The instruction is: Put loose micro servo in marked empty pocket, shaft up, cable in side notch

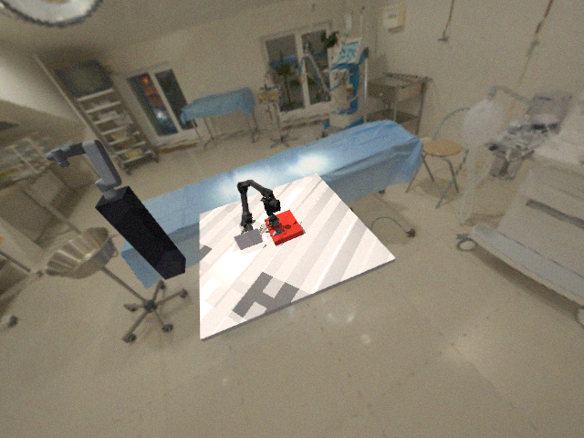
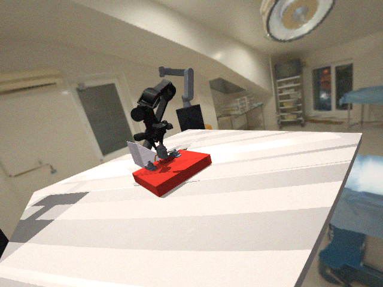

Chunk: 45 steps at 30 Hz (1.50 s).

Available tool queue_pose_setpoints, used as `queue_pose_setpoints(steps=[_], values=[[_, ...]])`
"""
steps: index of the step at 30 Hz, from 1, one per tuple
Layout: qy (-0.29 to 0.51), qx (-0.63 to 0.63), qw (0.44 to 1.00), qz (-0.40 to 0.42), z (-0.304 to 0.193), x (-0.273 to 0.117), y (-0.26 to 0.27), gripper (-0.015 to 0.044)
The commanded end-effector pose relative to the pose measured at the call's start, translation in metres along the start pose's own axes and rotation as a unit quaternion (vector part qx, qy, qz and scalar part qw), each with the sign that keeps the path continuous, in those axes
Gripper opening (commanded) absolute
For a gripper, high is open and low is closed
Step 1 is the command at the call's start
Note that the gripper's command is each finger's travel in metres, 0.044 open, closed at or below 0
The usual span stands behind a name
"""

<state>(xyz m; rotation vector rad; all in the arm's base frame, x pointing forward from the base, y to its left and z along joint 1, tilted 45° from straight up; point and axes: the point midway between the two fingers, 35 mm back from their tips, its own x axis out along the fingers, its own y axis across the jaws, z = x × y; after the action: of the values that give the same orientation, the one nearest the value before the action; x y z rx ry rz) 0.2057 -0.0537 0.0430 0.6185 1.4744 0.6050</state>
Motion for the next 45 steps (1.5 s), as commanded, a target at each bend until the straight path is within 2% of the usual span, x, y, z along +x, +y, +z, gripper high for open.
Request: queue_pose_setpoints(steps=[1, 21, 45], values=[[-0.002, -0.02, 1.0, -0.004, -0.016, -0.002, 0.0, 0.0], [-0.002, -0.025, 1.0, -0.004, -0.017, 0.018, 0.0, 0.0], [-0.002, -0.025, 1.0, -0.004, -0.016, 0.021, 0.0, 0.0]])
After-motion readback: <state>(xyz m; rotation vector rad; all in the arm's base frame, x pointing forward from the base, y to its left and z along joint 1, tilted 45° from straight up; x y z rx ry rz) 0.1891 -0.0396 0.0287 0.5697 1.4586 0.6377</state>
